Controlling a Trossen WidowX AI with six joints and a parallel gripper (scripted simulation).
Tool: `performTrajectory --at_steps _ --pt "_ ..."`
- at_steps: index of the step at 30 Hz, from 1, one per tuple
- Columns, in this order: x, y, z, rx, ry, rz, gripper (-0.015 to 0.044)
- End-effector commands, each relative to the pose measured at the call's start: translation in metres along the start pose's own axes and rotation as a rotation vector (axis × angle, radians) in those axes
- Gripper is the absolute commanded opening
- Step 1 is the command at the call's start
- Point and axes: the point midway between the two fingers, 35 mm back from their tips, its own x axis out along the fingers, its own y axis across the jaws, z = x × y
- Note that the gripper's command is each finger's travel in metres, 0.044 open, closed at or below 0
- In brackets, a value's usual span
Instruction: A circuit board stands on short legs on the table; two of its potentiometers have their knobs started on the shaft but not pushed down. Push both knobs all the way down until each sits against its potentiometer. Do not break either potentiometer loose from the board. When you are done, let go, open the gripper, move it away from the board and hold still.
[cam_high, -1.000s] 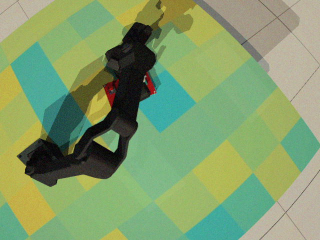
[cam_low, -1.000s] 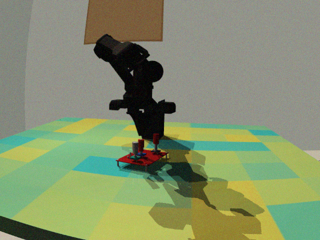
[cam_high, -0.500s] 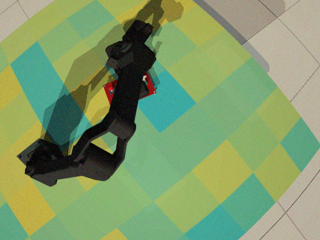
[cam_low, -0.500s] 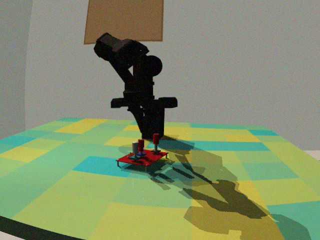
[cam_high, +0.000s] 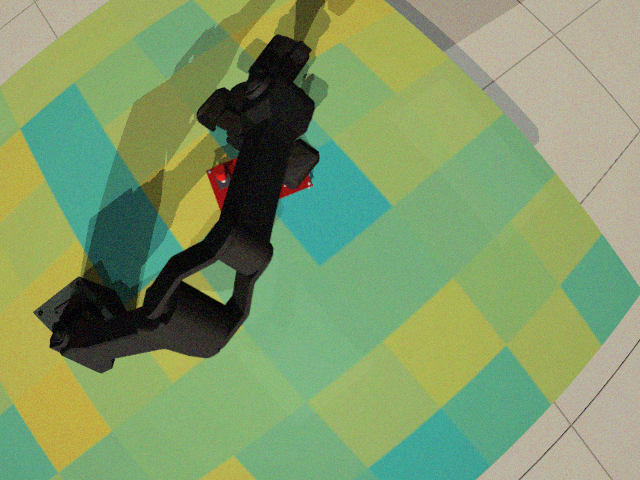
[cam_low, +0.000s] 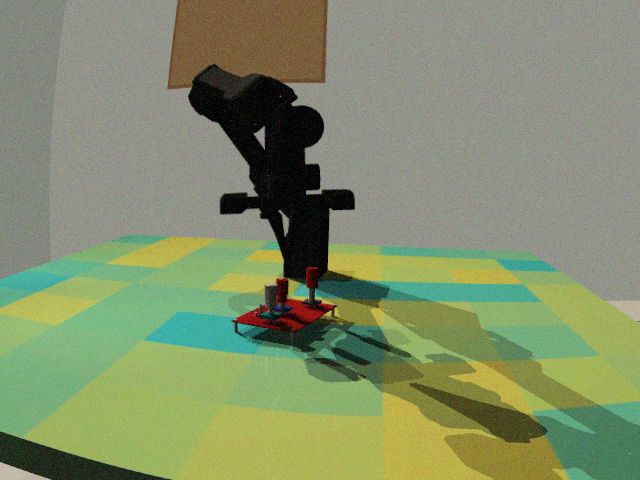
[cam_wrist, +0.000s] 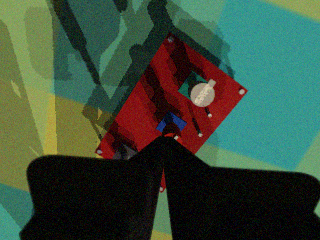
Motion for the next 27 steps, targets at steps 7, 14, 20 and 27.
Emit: performTrajectory --at_steps 7,14,20,27 --pt "-0.004 -0.003 0.006 -0.324 0.002 -0.003 0.0000" --pt "-0.005 -0.005 0.009 -0.565 0.007 -0.006 0.0000" --pt "-0.007 -0.007 0.012 -0.771 0.012 -0.008 0.0000" --pt "-0.009 -0.009 0.014 -1.012 0.019 -0.009 0.0000"
